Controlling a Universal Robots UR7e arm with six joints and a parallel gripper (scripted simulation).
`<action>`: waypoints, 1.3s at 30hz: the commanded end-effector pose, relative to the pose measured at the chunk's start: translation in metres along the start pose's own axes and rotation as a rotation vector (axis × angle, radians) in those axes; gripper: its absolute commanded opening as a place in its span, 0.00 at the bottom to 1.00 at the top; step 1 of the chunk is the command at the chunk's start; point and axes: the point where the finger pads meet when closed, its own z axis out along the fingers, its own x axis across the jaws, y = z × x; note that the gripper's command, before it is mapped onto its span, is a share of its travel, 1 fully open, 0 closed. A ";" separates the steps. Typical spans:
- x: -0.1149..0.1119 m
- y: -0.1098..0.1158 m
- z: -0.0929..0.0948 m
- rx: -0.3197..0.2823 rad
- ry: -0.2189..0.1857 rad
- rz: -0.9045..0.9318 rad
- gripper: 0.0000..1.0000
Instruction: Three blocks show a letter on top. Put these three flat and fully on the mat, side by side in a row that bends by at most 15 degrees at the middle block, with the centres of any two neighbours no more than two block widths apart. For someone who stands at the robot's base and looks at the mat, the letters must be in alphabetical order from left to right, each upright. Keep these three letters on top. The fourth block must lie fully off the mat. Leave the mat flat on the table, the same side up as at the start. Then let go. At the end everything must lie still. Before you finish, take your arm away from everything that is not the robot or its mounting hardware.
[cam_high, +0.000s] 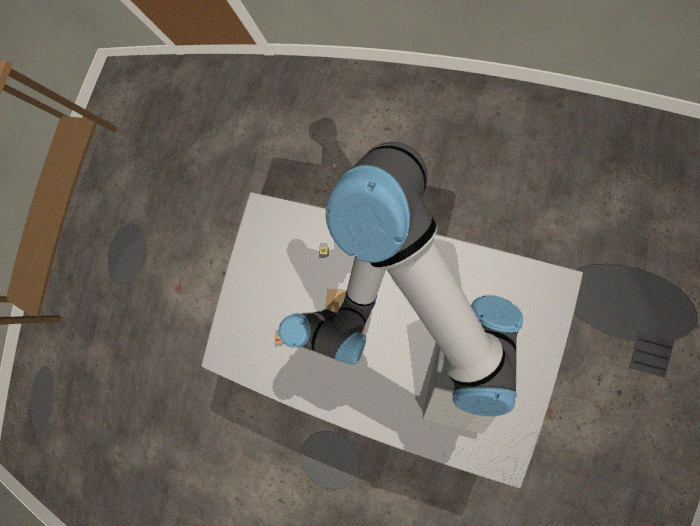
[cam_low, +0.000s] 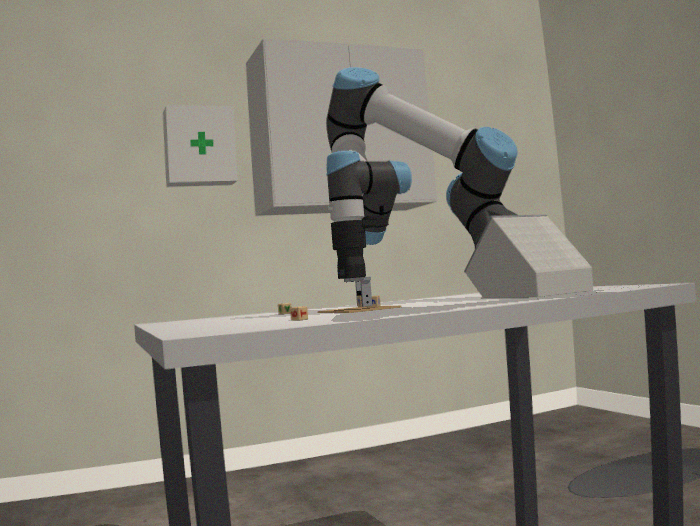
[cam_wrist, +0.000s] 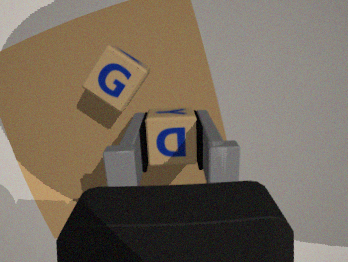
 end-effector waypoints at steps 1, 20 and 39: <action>0.001 -0.001 0.000 0.000 0.001 -0.003 0.49; 0.001 -0.002 0.001 0.002 0.001 -0.003 0.49; 0.001 -0.002 0.004 0.002 0.001 -0.002 0.49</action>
